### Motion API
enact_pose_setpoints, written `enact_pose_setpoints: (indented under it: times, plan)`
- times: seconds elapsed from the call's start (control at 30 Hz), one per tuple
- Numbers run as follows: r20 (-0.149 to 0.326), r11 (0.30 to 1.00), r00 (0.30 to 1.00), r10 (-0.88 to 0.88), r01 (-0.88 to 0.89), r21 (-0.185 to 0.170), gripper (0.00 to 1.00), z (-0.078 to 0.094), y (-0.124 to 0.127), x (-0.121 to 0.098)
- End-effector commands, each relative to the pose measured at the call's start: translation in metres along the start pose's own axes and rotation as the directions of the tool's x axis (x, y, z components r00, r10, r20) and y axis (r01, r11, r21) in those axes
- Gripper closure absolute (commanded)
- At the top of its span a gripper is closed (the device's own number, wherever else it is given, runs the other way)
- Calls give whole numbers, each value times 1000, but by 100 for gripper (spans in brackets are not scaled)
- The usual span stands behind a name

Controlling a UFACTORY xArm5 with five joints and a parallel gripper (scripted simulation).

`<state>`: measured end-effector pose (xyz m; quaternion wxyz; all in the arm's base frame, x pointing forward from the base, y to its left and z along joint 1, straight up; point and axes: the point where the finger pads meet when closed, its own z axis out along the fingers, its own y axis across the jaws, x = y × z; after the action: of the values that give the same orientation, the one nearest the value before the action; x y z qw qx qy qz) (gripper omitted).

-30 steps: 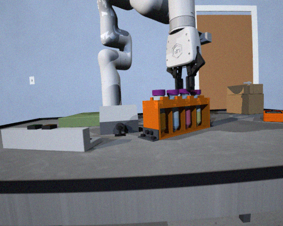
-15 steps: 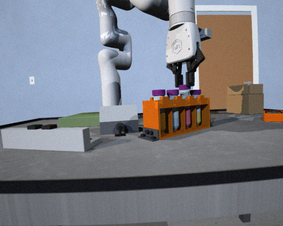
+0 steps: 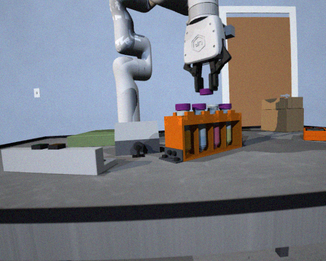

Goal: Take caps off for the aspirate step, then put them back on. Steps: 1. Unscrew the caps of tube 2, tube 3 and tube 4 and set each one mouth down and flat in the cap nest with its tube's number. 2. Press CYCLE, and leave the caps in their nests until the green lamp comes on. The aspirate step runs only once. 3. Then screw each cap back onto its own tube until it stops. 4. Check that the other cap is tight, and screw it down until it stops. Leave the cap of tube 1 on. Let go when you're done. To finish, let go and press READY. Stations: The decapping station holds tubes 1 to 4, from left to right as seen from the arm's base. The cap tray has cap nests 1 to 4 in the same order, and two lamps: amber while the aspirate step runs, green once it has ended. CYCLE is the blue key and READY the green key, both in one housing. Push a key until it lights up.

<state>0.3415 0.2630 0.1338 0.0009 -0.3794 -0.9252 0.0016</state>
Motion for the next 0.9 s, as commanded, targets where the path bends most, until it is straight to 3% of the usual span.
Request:
enact_pose_setpoints:
  times: [0.0,0.3,0.77,0.87]
  plan:
    - [2,961,961,-276,276,-7,100,-2,-12,-25]
    - [4,839,839,-544,544,-6,100,-2,-27,-54]
    - [4,839,839,-544,544,-5,100,-2,-68,-134]
    - [4,839,839,-544,544,-5,100,-2,-72,-141]
